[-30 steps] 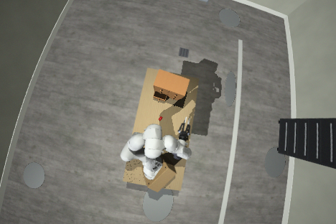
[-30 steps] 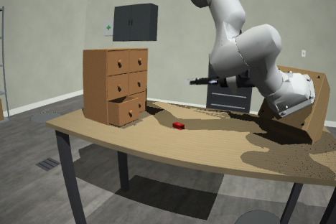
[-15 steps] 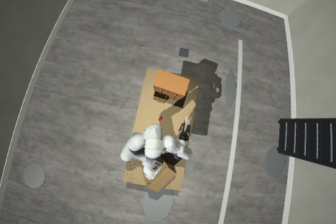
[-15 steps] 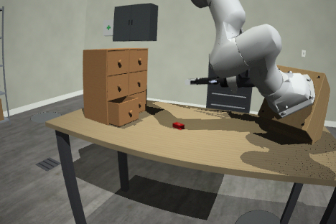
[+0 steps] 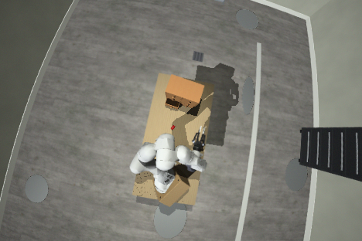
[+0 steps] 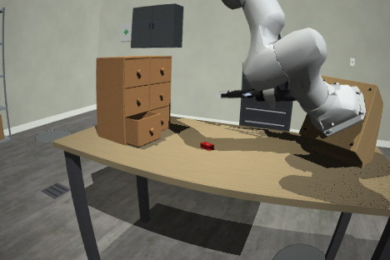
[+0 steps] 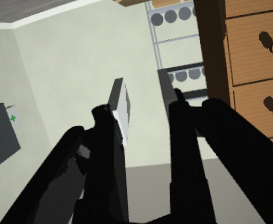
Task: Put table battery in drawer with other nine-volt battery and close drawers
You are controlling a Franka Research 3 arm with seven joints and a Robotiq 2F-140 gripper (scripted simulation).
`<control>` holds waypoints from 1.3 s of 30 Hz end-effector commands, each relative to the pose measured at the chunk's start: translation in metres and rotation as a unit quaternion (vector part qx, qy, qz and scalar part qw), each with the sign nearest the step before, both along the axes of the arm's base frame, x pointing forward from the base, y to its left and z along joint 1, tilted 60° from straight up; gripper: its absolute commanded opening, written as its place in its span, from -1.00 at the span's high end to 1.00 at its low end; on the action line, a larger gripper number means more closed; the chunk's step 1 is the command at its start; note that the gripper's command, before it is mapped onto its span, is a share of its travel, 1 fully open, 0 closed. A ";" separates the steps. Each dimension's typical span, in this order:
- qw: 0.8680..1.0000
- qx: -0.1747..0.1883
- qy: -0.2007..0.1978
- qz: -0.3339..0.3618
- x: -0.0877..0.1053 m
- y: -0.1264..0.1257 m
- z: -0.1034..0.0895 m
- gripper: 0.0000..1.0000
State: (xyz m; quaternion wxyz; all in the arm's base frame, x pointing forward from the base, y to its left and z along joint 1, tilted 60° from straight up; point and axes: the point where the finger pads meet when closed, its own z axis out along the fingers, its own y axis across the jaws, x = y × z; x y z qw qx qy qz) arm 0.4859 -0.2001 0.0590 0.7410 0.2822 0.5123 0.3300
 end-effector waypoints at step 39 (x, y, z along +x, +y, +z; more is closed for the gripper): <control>0.990 -0.025 0.089 0.111 -0.027 -0.010 0.000 0.60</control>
